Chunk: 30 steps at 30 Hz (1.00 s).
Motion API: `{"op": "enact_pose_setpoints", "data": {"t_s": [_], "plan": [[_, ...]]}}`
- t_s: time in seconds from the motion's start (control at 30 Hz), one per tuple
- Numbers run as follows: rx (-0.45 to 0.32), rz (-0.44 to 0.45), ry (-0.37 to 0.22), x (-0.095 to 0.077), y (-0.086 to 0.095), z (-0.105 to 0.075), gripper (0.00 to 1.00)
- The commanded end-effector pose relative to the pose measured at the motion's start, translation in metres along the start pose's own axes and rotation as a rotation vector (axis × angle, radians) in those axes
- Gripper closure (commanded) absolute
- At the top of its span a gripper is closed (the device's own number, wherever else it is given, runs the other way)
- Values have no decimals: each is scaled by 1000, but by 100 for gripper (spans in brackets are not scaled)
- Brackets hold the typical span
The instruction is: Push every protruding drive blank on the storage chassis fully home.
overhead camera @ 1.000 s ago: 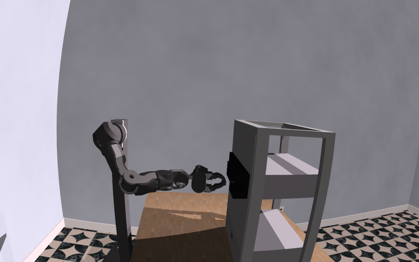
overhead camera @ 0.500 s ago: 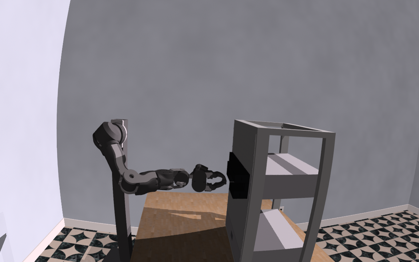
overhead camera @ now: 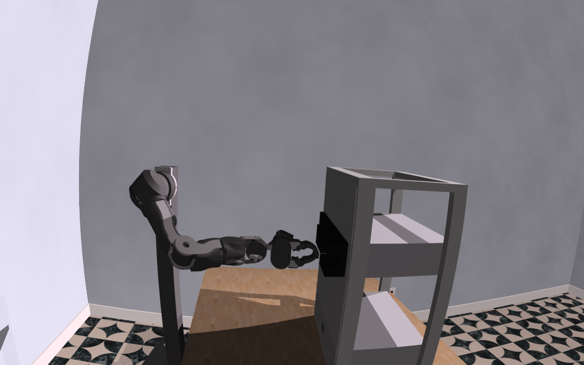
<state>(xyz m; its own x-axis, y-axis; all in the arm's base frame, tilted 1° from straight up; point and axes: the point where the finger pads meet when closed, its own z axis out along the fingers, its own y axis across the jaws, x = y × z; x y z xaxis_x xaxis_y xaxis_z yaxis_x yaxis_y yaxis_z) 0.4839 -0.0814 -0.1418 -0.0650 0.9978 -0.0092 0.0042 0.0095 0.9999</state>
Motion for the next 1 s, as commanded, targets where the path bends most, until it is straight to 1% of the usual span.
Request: {"op": "enact_pose_setpoints", "data": {"t_s": [0.0, 0.2, 0.43, 0.77, 0.97], "plan": [[-10, 5, 1, 0, 3, 1, 100], [-9, 4, 1, 0, 3, 1, 100], [-7, 4, 0, -1, 5, 11, 100], [-9, 4, 1, -1, 6, 11, 100], [-7, 4, 0, 0, 8, 20, 100]]}}
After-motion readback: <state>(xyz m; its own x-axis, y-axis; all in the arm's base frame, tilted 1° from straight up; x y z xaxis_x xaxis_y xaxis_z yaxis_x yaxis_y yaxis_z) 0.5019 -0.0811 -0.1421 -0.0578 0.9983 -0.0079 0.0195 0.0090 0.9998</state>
